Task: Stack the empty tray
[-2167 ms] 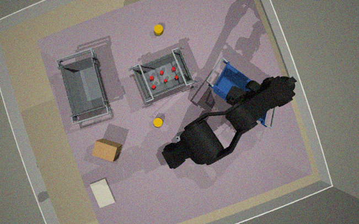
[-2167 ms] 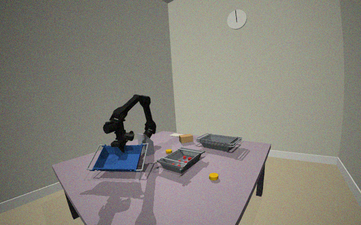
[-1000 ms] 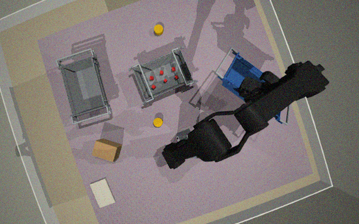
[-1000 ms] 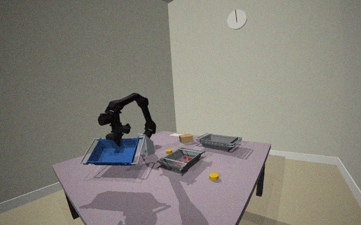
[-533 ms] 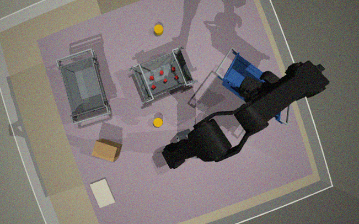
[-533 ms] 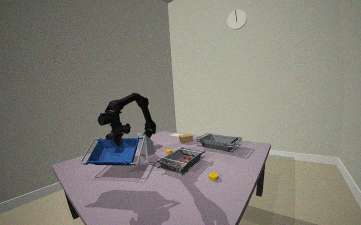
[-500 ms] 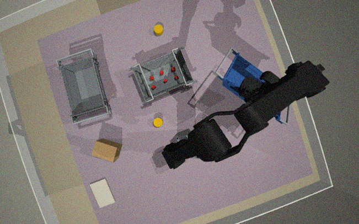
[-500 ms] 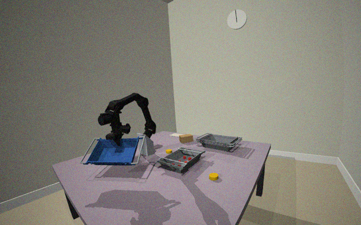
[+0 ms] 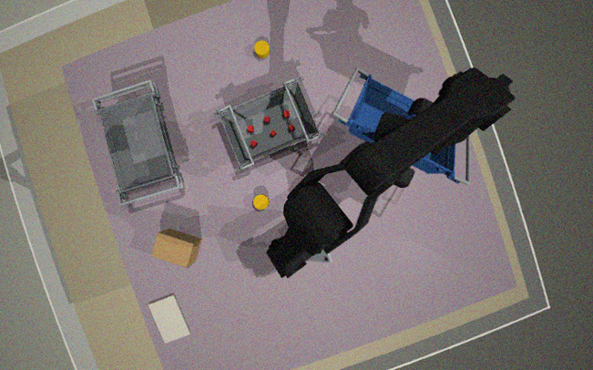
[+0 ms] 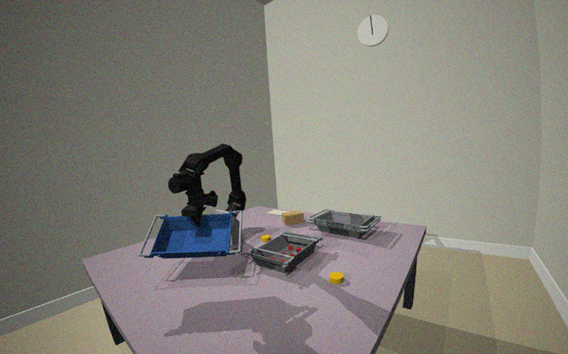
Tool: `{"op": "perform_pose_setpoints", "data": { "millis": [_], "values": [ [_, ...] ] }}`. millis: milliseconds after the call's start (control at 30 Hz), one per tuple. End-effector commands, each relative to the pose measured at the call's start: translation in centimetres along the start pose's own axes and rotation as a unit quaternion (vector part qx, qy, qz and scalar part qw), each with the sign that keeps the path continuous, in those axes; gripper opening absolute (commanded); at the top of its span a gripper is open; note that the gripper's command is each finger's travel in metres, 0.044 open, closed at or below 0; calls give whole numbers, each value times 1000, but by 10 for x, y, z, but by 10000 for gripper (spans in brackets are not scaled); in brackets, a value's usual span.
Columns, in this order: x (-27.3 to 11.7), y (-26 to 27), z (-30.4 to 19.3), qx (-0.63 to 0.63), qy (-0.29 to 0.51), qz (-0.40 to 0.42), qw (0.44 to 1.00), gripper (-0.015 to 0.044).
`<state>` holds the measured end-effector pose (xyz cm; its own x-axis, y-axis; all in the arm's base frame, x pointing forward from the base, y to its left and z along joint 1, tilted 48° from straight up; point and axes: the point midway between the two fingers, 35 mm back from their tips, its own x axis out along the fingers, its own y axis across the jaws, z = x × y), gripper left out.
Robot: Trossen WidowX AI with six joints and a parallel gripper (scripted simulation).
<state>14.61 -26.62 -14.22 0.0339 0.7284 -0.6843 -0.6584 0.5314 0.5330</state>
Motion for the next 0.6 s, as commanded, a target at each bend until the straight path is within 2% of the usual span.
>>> {"op": "perform_pose_setpoints", "data": {
  "millis": [0,567],
  "values": [
    [-17,-4,21,-29,5,-22,999,0],
    [-26,1,122,-158,11,-29,987,0]
  ]
}}
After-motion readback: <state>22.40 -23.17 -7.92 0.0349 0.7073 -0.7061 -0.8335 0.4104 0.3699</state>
